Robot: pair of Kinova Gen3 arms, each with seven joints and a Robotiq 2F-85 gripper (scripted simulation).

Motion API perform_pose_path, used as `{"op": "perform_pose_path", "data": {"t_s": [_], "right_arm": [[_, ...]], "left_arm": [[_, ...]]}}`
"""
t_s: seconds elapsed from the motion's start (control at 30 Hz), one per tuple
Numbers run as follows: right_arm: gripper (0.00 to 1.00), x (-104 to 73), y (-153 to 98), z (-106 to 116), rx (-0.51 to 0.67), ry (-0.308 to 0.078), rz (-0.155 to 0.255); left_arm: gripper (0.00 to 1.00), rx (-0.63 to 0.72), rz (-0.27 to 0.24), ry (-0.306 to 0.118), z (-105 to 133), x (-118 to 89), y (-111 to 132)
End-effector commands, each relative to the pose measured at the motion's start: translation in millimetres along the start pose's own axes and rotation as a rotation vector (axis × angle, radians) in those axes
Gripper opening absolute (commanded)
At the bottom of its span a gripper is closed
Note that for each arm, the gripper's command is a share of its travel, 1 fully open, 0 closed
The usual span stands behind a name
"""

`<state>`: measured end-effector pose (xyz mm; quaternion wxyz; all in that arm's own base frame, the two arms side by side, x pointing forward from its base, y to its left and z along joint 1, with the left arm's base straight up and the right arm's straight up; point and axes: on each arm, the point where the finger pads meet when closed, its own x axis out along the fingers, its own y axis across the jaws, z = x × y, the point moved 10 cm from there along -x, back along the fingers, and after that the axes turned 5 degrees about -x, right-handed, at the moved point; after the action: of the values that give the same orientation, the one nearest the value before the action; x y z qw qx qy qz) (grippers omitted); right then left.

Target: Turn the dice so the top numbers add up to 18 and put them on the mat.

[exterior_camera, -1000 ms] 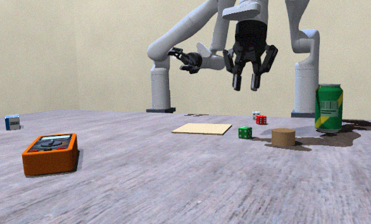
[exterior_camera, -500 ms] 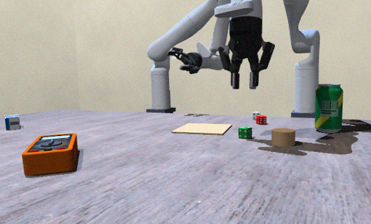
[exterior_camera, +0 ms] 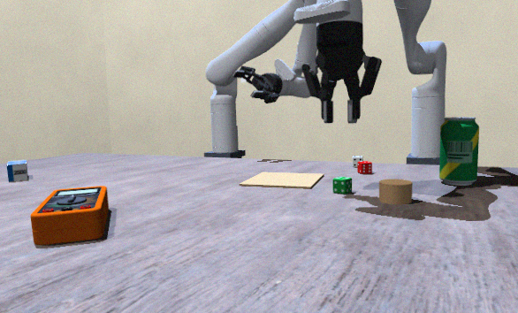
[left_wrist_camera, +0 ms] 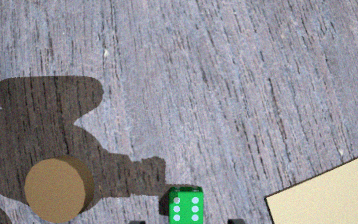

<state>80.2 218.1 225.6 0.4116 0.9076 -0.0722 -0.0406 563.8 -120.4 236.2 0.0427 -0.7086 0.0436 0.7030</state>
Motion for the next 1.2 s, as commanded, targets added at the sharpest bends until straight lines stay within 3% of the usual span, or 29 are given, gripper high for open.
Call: {"op": "perform_pose_path", "data": {"t_s": [0.0, 0.3, 0.33, 0.83, 1.17], "right_arm": [[1.0, 0.0, 0.3, -0.3, 0.001, 0.0, 0.0], [1.0, 0.0, 0.3, -0.3, 0.001, 0.0, 0.0], [1.0, 0.0, 0.3, -0.3, 0.001, 0.0, 0.0], [1.0, 0.0, 0.3, -0.3, 0.001, 0.0, 0.0], [1.0, 0.0, 0.3, -0.3, 0.001, 0.0, 0.0]], "left_arm": [[0.466, 0.0, 0.0, -0.003, -1.0, -1.3, 0.1], [0.466, 0.0, -0.001, -0.007, -1.5, -1.5, 0.1], [1.0, 0.0, -0.001, -0.007, -1.5, -1.5, 0.1], [1.0, -0.006, -0.001, -0.008, -1.4, -1.3, 0.1], [1.0, -0.091, 0.0, -0.01, -0.7, 1.5, 0.4]]}}
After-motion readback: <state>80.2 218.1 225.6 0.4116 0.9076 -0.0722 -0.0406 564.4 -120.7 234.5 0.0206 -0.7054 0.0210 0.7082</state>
